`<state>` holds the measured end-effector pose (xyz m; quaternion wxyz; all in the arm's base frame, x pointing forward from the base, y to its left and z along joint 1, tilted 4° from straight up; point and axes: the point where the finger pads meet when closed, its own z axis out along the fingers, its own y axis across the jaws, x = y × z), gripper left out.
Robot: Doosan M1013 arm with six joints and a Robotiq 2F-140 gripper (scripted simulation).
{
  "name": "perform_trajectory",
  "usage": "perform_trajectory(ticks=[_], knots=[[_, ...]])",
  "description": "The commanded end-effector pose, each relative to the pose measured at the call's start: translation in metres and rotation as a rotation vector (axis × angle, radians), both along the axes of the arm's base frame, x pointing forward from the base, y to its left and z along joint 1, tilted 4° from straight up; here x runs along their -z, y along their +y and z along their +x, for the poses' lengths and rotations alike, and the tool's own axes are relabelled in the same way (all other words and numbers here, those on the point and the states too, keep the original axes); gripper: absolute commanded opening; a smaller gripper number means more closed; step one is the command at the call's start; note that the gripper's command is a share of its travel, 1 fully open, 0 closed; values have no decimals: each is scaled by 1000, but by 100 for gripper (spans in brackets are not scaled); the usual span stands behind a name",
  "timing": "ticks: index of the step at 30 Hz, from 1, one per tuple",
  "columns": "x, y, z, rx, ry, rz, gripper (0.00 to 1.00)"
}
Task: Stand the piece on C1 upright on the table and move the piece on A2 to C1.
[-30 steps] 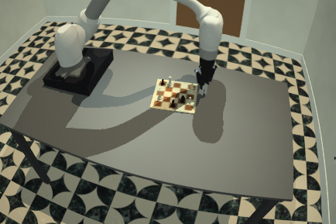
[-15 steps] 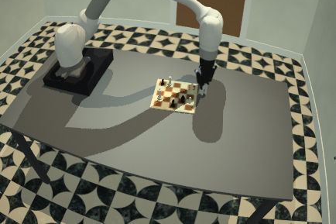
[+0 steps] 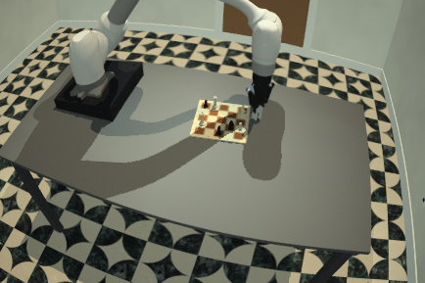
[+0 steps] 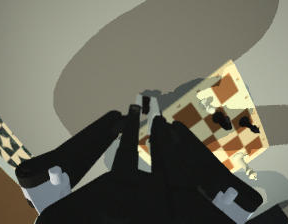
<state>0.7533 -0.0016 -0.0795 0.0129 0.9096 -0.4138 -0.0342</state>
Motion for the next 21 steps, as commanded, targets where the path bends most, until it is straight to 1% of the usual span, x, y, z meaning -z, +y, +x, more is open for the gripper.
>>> perform_trajectory(ticks=[1, 12, 13, 15, 16, 18, 19, 21], knots=[[0, 0, 0, 0, 0, 0, 0], [0, 0, 0, 0, 0, 0, 0], [0, 0, 0, 0, 0, 0, 4], [0, 0, 0, 0, 0, 0, 4], [0, 0, 0, 0, 0, 0, 9], [0, 0, 0, 0, 0, 0, 9], [0, 0, 0, 0, 0, 0, 13], [0, 0, 0, 0, 0, 0, 13]])
